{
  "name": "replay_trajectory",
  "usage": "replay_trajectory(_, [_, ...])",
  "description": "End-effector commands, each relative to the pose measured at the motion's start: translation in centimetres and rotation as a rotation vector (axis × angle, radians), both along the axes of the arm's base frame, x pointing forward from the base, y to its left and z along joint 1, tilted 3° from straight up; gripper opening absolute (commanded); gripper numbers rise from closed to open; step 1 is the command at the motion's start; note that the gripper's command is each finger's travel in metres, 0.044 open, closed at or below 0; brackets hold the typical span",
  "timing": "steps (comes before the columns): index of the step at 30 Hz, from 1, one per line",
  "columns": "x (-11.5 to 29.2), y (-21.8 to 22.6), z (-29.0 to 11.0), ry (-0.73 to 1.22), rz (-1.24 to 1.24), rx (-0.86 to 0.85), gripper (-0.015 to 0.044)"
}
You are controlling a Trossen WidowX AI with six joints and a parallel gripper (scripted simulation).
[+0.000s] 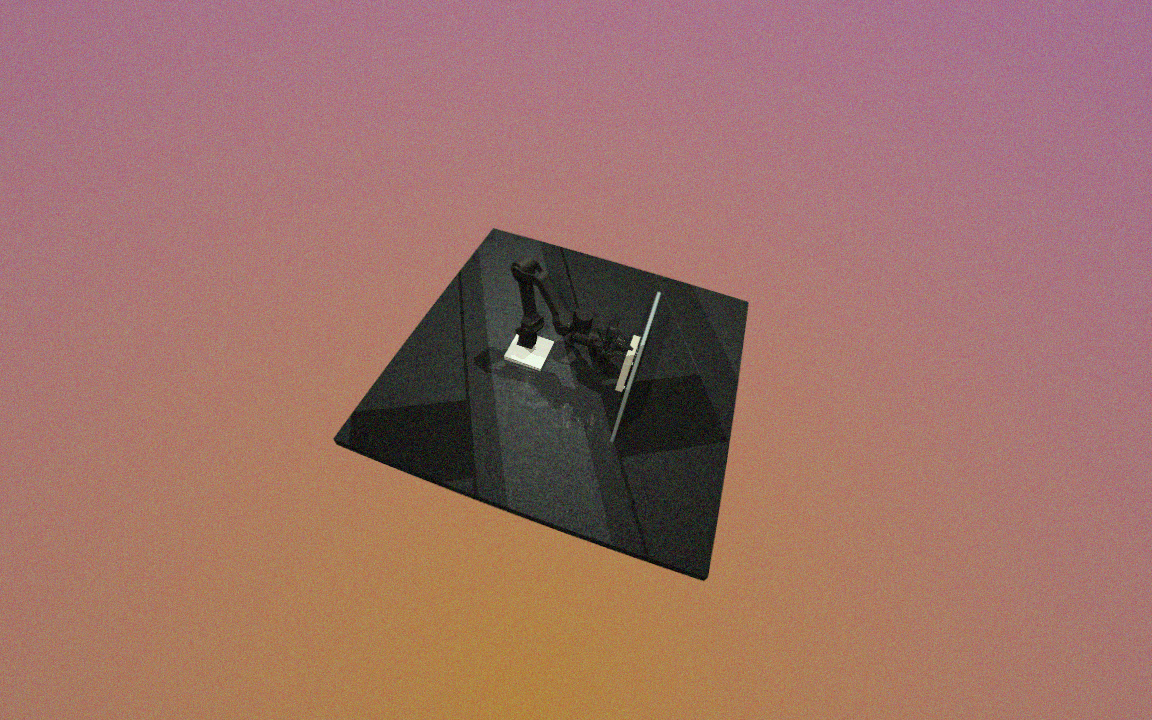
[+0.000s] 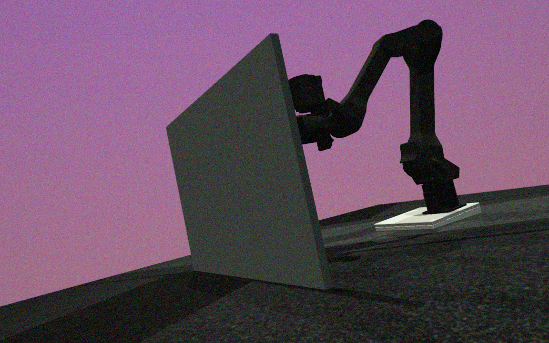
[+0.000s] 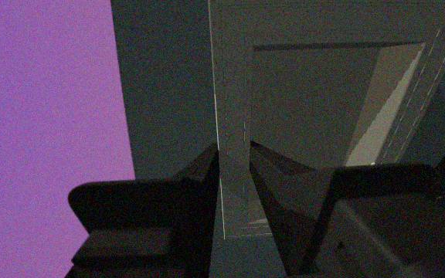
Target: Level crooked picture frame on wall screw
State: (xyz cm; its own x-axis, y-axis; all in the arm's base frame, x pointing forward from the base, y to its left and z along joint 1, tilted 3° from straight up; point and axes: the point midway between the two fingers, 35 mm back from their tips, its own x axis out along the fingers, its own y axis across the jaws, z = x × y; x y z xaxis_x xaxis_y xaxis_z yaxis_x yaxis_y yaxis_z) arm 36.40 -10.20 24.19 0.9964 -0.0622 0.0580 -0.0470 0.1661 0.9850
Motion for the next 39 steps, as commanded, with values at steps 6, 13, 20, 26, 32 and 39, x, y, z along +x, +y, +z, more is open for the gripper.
replay_trajectory(6, [0.02,-0.31,0.48,-0.013,0.002,-0.009,0.0000])
replay_trajectory(13, [0.01,-0.43,0.46,-0.013,0.002,-0.009,0.0000])
replay_trajectory(20, [0.02,-0.45,0.38,-0.013,0.002,-0.009,0.0000])
replay_trajectory(26, [0.04,-0.49,0.18,-0.013,0.002,-0.009,0.0000])
replay_trajectory(32, [0.05,-0.53,-0.01,-0.013,0.002,-0.009,0.0000])
replay_trajectory(39, [0.07,-0.57,-0.24,-0.013,0.002,-0.009,0.0000])
